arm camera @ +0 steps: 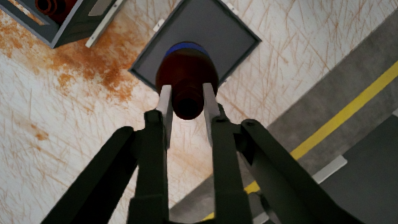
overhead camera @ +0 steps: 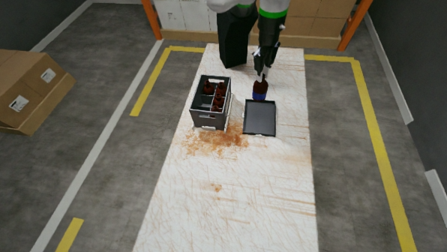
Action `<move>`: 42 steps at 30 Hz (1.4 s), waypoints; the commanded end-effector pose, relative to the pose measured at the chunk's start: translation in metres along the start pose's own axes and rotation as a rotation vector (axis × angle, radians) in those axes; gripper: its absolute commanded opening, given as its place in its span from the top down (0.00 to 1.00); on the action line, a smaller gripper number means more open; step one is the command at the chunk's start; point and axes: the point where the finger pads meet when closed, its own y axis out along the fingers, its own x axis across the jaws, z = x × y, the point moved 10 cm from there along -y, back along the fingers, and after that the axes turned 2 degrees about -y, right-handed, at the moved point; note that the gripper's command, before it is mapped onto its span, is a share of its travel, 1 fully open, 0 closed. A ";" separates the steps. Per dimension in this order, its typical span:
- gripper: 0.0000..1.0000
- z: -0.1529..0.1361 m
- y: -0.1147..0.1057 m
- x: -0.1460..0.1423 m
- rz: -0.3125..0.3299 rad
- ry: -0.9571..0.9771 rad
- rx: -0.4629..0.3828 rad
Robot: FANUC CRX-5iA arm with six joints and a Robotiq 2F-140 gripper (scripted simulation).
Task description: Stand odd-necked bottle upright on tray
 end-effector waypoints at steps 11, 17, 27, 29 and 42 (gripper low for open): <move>0.90 -0.010 0.000 0.008 0.001 0.000 -0.001; 0.90 -0.012 0.000 0.010 0.001 0.000 -0.001; 0.90 -0.016 0.000 0.013 0.001 0.000 -0.001; 0.90 -0.016 0.000 0.013 0.001 0.000 -0.001; 0.90 -0.017 0.000 0.014 0.001 0.000 -0.001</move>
